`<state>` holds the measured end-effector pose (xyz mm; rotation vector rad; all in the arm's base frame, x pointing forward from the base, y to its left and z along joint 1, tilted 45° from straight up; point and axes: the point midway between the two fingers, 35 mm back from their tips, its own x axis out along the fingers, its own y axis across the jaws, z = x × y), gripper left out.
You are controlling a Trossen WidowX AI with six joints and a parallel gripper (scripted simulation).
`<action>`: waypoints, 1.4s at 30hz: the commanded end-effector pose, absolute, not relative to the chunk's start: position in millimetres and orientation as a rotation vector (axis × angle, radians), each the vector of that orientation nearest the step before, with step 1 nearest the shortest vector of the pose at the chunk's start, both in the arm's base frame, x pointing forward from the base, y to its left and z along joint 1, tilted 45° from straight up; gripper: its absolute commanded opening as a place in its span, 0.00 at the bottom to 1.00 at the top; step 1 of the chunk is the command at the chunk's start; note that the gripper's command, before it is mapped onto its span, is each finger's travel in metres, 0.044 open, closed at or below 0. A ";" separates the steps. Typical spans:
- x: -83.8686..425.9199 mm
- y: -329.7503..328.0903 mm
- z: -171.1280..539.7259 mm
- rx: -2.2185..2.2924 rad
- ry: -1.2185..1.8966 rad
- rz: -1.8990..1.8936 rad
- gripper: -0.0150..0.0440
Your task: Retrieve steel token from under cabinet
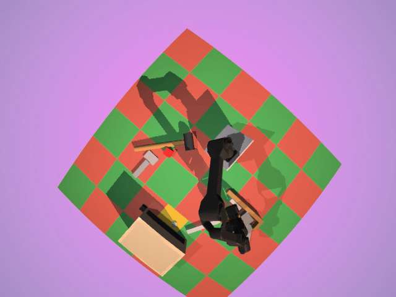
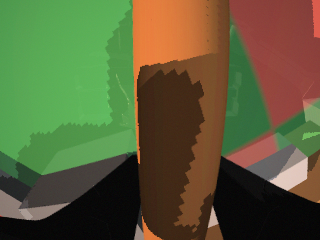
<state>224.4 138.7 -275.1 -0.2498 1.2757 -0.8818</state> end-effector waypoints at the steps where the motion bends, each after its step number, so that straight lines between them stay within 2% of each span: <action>1: 234.3 142.4 -271.0 -0.231 1.251 -0.877 0.25; 31: 255.4 128.6 -269.3 -0.217 1.239 -0.891 0.25; 38: 250.3 123.4 -271.2 -0.220 1.257 -0.910 0.57; 39: 250.3 123.4 -271.2 -0.220 1.257 -0.910 0.59; 42: 250.5 123.6 -271.1 -0.219 1.257 -0.910 0.59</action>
